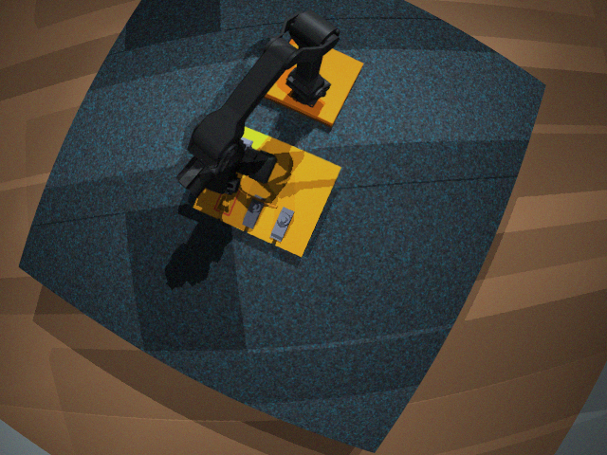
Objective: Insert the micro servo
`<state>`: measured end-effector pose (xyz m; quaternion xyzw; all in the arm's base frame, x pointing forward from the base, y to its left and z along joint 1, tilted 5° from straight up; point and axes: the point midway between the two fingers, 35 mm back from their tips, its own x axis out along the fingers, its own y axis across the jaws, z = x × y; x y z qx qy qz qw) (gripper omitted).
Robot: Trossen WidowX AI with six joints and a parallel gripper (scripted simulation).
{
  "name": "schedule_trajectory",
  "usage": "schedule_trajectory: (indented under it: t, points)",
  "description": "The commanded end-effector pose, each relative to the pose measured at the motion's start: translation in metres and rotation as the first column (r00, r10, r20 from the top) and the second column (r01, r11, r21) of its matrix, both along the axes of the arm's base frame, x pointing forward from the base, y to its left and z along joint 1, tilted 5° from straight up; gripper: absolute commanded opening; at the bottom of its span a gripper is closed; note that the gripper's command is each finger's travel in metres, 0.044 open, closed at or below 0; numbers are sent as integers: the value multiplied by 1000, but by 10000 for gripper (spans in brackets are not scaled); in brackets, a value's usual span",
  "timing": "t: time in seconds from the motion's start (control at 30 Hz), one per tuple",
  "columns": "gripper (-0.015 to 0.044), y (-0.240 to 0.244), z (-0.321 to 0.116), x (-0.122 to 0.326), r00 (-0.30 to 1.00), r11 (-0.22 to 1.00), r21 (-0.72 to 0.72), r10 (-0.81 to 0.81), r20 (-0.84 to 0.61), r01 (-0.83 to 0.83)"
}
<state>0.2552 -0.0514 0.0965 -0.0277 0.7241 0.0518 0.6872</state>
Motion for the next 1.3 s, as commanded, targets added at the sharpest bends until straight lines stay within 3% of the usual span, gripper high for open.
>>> schedule_trajectory:
  t: [0.0, 0.93, 1.27]
  points:
    - [0, 1, 0, 4, 1000, 1000, 3, -15, 0, 15]
    - [0, 11, -3, 107, 1000, 1000, 4, -15, 8, 15]
    - [0, 12, -12, 108, 1000, 1000, 4, -15, 8, 15]
